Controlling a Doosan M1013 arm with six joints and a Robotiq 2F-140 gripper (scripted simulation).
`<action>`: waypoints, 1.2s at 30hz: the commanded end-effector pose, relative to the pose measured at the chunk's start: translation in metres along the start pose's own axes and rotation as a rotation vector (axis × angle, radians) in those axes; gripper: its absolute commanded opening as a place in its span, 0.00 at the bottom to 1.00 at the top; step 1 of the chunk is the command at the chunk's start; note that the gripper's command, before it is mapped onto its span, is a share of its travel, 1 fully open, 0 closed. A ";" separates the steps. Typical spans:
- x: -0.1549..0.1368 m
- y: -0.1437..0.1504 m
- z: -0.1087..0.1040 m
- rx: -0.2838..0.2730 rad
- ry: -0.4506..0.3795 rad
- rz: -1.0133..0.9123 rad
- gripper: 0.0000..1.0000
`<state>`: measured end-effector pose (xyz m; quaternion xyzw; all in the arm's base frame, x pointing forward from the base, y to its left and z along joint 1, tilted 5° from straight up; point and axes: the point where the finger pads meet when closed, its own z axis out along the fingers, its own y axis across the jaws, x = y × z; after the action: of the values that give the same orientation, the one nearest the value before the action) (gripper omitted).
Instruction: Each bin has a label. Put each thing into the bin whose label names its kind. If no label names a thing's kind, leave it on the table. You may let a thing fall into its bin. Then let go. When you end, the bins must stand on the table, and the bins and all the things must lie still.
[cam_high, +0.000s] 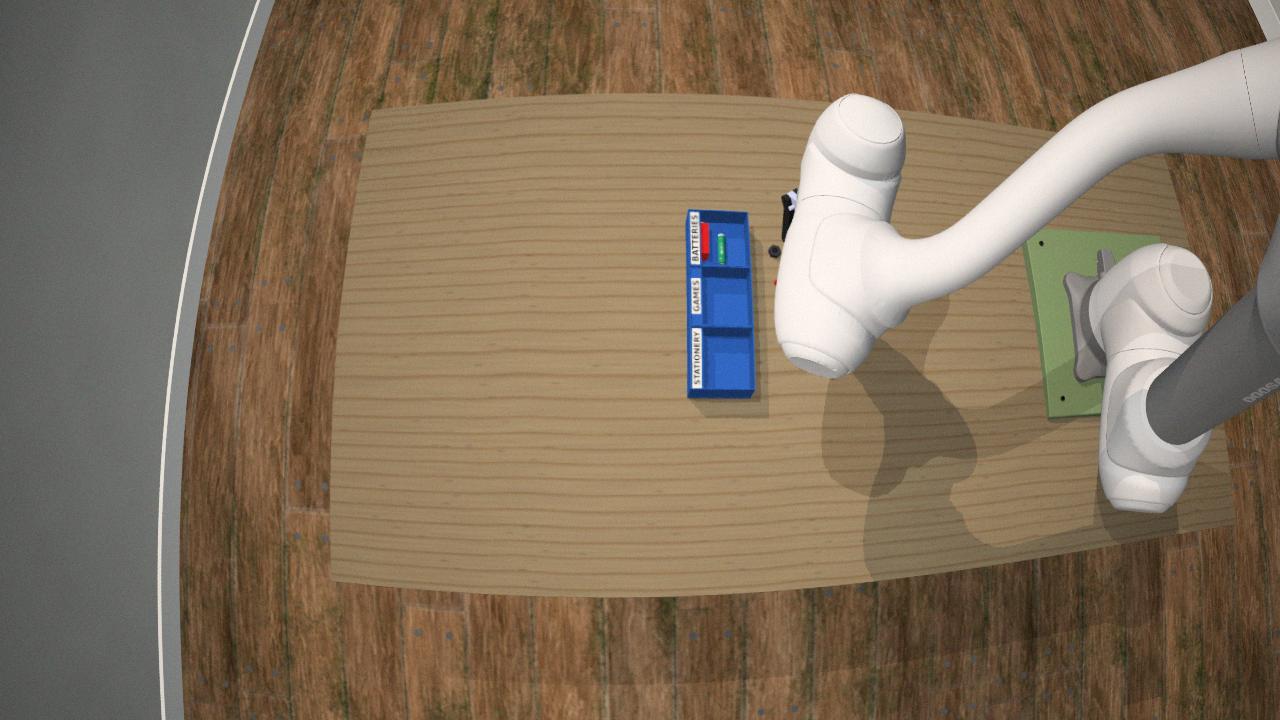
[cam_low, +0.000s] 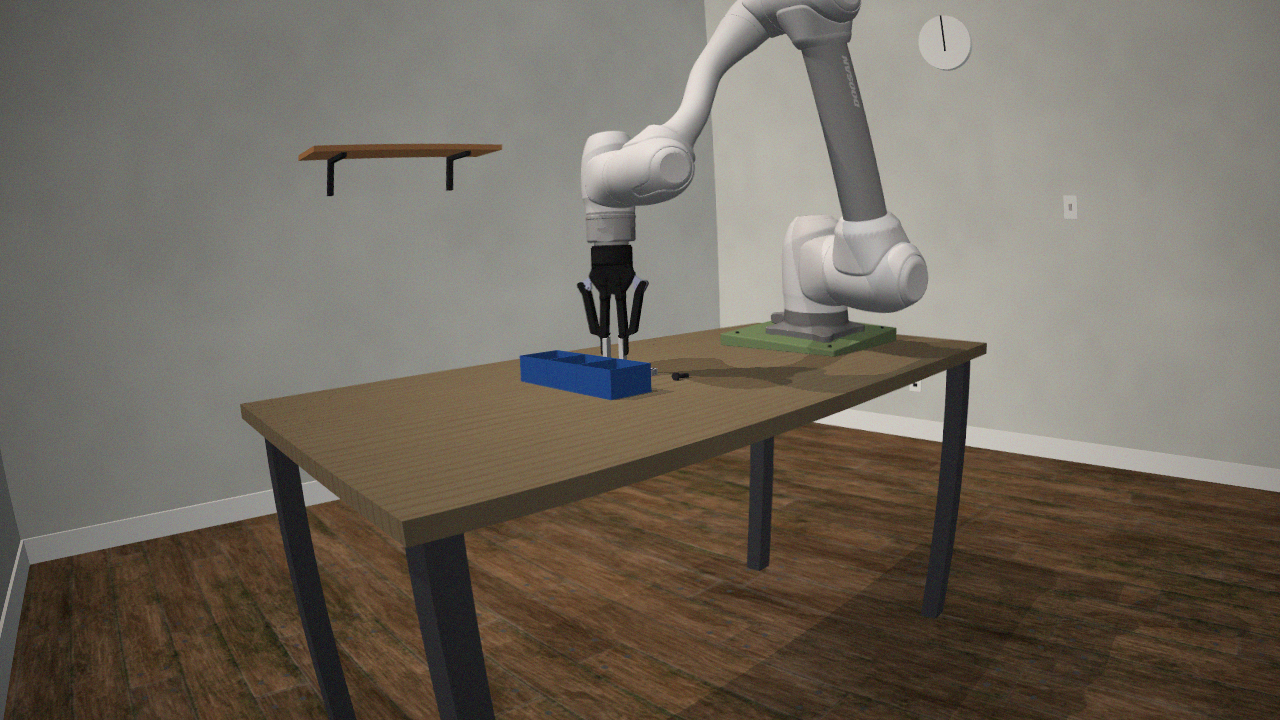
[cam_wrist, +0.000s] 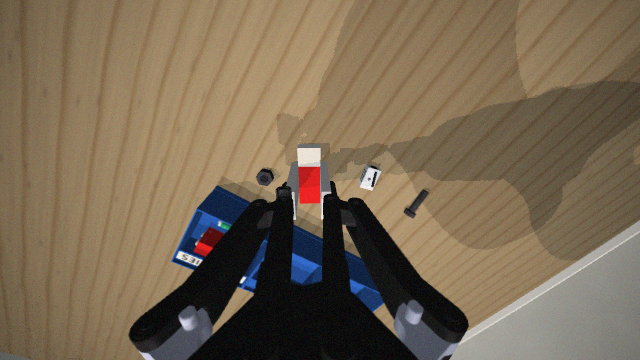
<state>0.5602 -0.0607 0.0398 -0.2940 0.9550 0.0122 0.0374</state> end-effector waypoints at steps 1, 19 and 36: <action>0.000 0.000 0.000 0.000 0.000 0.000 0.11; 0.000 0.000 0.000 0.000 0.000 0.000 0.11; 0.000 0.000 -0.043 0.000 0.000 0.000 0.11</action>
<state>0.5578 -0.0624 0.0768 -0.2940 0.9550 0.0121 0.0375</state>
